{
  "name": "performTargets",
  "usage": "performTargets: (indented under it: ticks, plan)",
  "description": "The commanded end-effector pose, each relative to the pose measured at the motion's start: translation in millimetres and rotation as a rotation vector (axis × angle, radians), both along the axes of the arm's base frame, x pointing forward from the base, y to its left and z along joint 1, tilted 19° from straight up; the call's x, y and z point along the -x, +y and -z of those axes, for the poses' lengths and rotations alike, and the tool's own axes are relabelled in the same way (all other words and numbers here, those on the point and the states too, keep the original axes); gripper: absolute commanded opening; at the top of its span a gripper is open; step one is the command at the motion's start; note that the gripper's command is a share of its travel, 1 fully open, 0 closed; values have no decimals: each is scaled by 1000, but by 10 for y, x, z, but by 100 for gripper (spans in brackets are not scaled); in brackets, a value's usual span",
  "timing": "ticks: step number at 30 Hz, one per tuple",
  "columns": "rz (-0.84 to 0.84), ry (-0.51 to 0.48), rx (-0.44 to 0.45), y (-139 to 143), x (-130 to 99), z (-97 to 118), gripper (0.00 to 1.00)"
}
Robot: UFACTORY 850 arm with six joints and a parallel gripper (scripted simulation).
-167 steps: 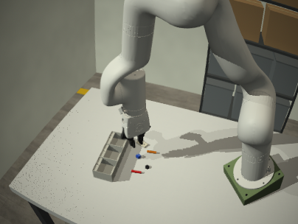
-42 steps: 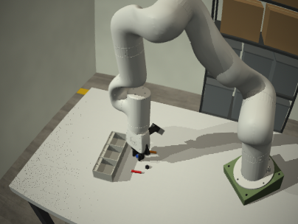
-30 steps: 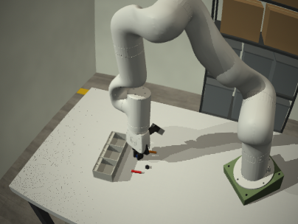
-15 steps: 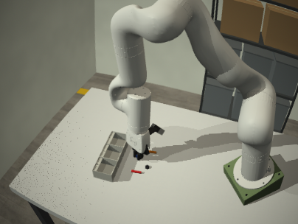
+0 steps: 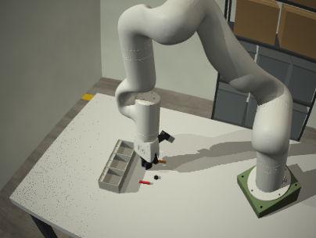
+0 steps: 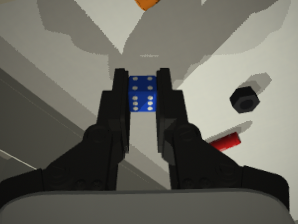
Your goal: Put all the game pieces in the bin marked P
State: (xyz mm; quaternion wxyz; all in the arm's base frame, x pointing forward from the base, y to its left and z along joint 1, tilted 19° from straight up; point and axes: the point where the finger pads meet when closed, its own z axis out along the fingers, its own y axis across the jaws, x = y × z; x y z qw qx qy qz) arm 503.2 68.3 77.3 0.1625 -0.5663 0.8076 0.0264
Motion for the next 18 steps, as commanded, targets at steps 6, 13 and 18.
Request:
performTargets:
  ticks: [6,13,18]
  plan:
    - [0,-1,0,-70,61,-296,0]
    - [0,-1,0,-107,100,-453,0]
    - [0,-1,0,-130,123,-548,0]
